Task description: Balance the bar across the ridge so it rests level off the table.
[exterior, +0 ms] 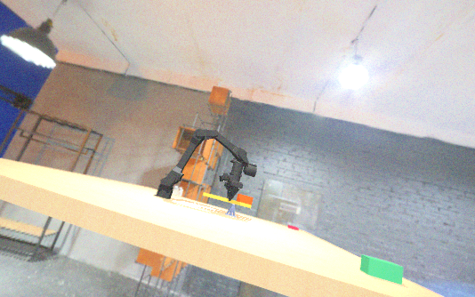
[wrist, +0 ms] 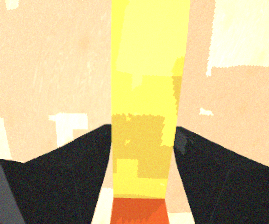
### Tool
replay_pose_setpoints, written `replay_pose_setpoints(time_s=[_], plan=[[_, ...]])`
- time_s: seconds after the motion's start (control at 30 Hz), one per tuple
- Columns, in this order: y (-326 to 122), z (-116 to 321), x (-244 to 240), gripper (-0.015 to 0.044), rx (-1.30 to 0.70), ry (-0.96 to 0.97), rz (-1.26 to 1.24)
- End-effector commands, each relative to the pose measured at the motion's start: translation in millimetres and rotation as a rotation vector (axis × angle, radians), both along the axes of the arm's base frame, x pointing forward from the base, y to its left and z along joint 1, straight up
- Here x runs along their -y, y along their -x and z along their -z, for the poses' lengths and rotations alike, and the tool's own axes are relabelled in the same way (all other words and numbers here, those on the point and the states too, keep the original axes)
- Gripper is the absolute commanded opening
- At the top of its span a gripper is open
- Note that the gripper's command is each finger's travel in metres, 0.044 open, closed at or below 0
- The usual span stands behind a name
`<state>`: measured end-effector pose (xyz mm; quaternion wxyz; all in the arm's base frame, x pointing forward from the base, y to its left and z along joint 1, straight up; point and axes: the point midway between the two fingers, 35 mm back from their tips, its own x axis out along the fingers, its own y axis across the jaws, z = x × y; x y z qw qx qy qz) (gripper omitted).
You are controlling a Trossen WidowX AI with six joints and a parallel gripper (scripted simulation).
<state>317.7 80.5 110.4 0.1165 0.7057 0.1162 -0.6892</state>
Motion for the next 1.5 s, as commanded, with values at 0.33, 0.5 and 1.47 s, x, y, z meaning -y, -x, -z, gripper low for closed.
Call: replay_pose_setpoints(time_s=[0.33,0.5,1.47], plan=[[0,0,0,0.0185,0.000,0.000,0.000],[0,0,0,0.0316,0.000,0.000,0.000],[3,-100,1,0.0440,0.004,-0.001,0.000]])
